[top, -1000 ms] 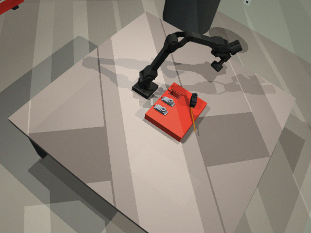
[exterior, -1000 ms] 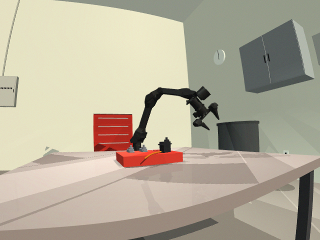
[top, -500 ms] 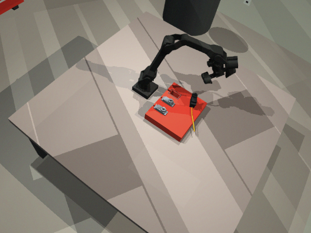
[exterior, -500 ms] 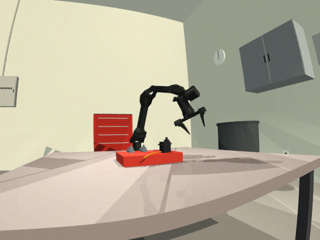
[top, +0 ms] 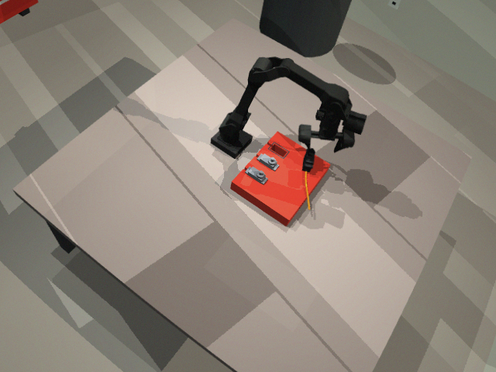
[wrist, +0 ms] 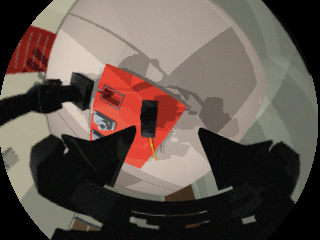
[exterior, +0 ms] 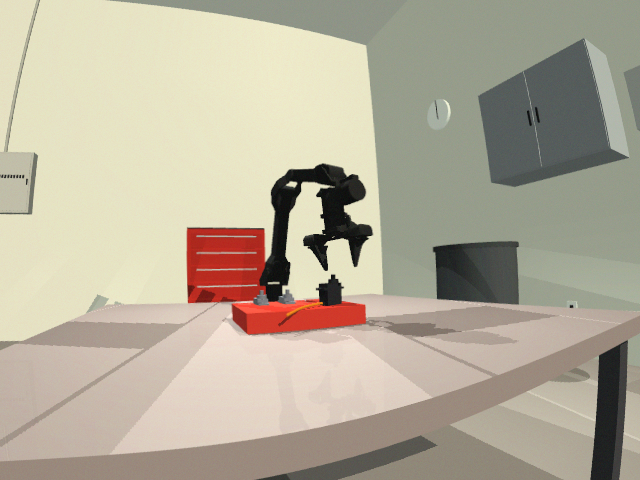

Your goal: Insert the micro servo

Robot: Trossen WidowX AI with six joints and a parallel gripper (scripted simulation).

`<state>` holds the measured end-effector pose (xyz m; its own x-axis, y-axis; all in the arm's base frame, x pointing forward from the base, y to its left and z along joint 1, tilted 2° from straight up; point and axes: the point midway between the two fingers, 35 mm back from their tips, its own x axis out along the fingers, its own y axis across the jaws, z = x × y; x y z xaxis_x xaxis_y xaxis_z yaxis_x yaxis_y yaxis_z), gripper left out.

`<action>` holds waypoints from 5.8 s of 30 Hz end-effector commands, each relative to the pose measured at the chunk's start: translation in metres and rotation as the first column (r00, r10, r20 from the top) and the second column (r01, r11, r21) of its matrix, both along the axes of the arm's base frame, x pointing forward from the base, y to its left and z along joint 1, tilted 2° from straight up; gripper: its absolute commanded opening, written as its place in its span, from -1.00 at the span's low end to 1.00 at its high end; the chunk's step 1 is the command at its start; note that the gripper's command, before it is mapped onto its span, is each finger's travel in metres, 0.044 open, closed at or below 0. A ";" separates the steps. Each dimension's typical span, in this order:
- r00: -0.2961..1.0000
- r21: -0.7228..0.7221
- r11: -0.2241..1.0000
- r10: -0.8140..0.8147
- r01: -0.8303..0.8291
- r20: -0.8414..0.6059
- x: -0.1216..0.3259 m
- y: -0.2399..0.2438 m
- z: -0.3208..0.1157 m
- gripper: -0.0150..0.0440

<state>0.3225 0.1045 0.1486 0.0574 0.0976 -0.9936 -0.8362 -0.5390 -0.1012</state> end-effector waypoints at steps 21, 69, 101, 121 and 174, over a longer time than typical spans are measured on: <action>0.994 -0.071 0.994 -0.087 0.083 -0.059 -0.013 -0.032 -0.031 1.00; 0.994 -0.071 0.994 -0.087 0.083 -0.060 -0.019 -0.034 -0.018 -0.49; 0.851 -0.075 0.854 -0.520 0.515 -0.073 -0.042 -0.030 -0.018 -0.49; 0.322 -0.090 0.329 -0.943 0.940 -0.084 -0.042 -0.030 -0.018 -0.49; -0.495 -0.118 -0.485 -0.865 0.866 -0.077 -0.127 -0.034 -0.018 -0.49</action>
